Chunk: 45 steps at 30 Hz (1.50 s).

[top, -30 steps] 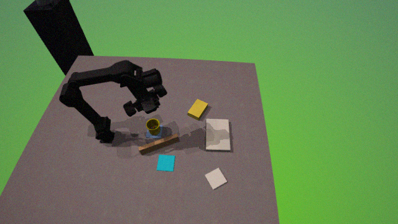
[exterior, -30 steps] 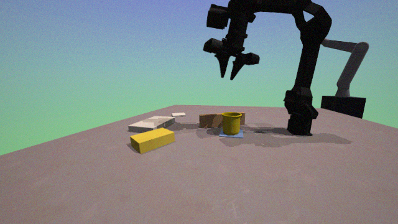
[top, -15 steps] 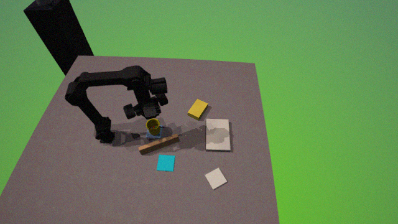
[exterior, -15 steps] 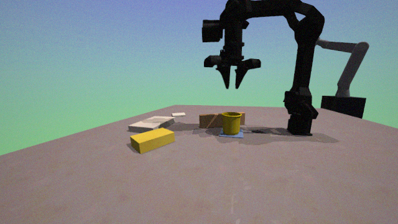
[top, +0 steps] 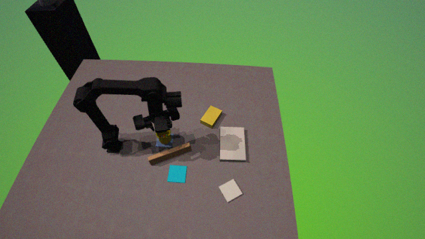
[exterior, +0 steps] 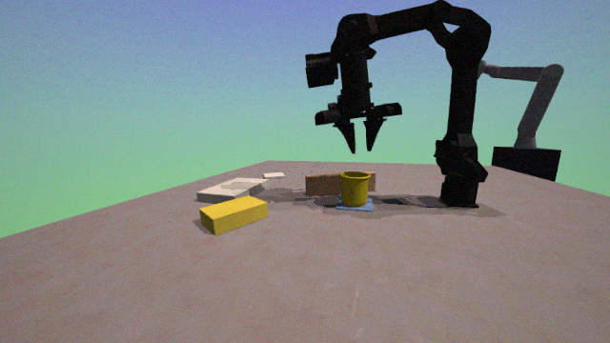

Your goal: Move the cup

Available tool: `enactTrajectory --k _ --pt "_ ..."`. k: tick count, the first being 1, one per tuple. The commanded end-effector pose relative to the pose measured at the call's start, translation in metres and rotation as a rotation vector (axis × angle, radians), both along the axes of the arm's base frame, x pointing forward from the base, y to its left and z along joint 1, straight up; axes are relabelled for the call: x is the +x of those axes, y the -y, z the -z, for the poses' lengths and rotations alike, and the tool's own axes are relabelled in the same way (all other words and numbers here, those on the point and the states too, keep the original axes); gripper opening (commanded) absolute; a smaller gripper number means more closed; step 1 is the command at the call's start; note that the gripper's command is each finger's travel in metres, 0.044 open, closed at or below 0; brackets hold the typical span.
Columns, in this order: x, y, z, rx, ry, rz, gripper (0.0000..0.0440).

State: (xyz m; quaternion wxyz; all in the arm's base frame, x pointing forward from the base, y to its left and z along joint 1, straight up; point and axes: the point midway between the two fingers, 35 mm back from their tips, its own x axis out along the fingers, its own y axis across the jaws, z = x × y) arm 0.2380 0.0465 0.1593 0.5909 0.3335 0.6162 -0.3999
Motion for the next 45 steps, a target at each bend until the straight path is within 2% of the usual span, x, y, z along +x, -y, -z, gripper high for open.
enactTrajectory --k 1,16,29,30,37,38,45 --pt "-0.001 0.001 0.010 -0.016 -0.022 0.012 0.0181" --pt "-0.008 0.002 0.050 -0.054 -0.079 0.025 0.0189" --pt "-0.015 0.003 0.091 -0.064 -0.109 -0.029 0.0185" --pt "-0.015 0.003 0.094 -0.063 -0.109 -0.037 0.0180" --pt "-0.013 0.006 0.099 -0.063 -0.089 -0.078 0.0021" --pt "-0.012 0.006 0.098 -0.063 -0.084 -0.080 0.0010" --pt "-0.007 0.007 0.085 -0.049 -0.044 -0.061 0.0013"
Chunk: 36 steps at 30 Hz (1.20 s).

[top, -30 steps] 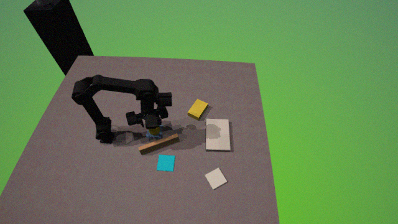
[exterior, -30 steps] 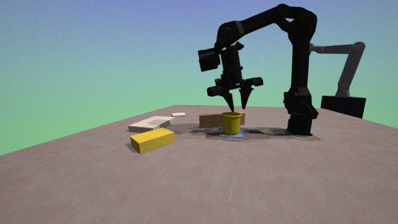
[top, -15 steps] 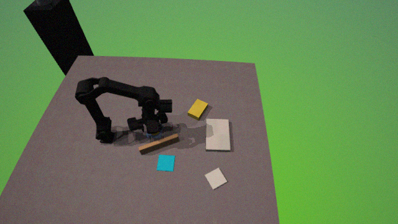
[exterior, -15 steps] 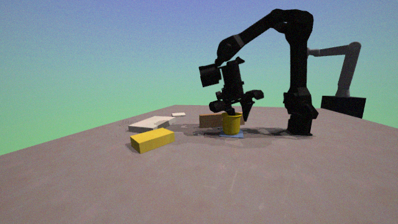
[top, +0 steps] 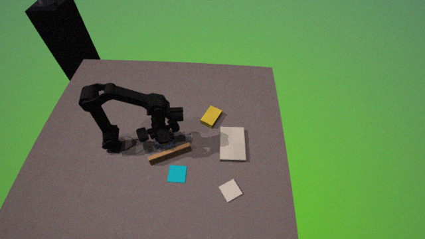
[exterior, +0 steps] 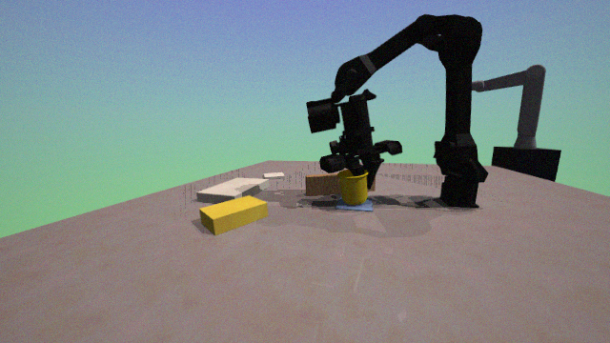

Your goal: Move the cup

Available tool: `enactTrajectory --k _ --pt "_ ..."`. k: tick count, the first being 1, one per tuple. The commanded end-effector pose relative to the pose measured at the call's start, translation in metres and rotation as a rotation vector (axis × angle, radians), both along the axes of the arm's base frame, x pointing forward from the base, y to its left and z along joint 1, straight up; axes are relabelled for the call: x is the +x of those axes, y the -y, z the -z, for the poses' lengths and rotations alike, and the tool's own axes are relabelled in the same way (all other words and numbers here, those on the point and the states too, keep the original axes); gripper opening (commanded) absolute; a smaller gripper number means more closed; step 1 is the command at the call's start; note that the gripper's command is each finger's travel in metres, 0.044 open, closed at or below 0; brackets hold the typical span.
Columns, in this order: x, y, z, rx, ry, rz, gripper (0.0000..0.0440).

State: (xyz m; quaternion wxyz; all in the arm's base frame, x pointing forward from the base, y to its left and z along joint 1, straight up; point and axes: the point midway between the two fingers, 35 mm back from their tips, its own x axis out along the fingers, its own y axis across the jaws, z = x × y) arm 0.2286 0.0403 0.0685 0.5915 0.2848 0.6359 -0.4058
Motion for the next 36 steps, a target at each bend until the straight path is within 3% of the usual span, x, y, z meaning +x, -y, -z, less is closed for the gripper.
enactTrajectory --k 1,21,36 --pt "0.004 0.002 -0.008 0.004 0.027 0.010 0.0012" --pt "0.022 0.023 -0.069 0.039 0.170 0.182 0.0001" --pt "0.050 0.065 -0.089 0.025 0.301 0.313 0.0000"
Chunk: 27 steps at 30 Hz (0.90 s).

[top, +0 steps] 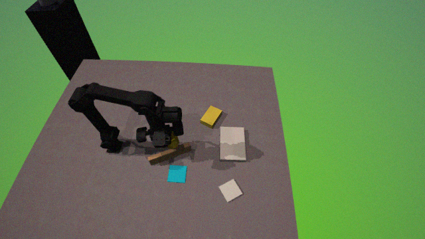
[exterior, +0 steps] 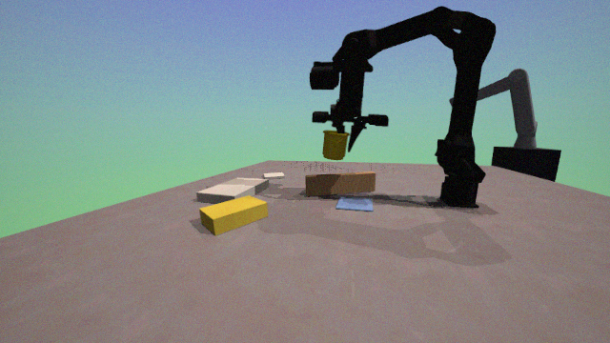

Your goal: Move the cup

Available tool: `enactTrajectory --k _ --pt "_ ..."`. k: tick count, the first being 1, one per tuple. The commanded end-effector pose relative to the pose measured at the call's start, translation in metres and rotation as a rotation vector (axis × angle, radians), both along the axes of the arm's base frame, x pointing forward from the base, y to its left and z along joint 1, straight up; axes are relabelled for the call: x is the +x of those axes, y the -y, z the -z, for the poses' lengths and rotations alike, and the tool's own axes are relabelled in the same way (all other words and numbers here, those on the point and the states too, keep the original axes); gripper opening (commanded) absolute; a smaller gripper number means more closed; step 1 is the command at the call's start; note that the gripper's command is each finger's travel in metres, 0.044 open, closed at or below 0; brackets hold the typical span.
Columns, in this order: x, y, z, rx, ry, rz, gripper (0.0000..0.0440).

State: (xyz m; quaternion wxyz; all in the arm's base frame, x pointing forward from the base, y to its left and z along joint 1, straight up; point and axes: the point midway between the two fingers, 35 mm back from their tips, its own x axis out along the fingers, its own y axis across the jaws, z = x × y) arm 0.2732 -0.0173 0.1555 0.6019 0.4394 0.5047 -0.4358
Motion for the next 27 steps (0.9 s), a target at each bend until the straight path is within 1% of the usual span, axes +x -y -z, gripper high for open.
enactTrajectory --k 1,13,27 --pt "0.007 0.011 -0.002 -0.011 0.028 0.023 0.0000" --pt "0.028 0.050 0.007 -0.035 0.091 0.116 0.0000" --pt "0.038 0.077 0.039 -0.048 0.115 0.181 0.0001"
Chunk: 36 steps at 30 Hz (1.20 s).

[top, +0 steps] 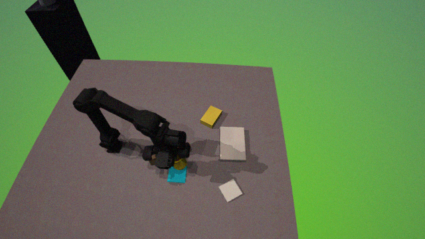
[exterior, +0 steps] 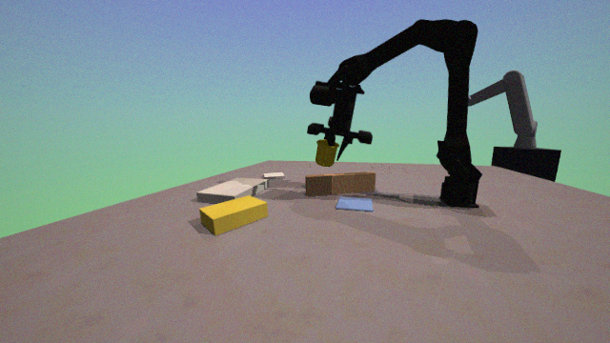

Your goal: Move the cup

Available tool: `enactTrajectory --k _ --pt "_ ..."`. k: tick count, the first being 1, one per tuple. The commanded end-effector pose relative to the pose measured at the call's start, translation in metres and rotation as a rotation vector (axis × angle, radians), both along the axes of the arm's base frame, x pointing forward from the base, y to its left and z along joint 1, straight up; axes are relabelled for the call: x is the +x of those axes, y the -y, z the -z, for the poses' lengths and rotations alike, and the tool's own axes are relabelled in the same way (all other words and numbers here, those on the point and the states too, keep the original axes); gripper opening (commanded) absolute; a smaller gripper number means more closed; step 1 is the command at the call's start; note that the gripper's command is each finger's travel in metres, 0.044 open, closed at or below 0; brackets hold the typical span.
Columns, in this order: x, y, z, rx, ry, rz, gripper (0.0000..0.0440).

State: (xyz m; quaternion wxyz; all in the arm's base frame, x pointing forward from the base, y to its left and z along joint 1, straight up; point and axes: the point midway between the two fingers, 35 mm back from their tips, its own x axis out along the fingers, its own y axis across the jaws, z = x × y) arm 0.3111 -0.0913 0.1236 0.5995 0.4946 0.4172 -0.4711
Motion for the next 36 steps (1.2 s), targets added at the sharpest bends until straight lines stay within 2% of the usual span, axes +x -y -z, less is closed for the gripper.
enactTrajectory --k 1,11,18,20,23,36 --pt "0.000 0.004 0.010 -0.005 -0.005 0.007 0.0001" --pt "-0.005 0.010 0.035 0.000 -0.022 0.035 0.0021" --pt "-0.012 0.014 0.049 0.005 -0.041 0.054 0.0063" --pt "-0.012 0.016 0.051 0.005 -0.039 0.059 0.0089" --pt "-0.009 0.018 0.048 0.009 -0.010 0.071 0.0150" --pt "-0.015 0.020 0.026 0.037 0.065 0.083 0.0187"
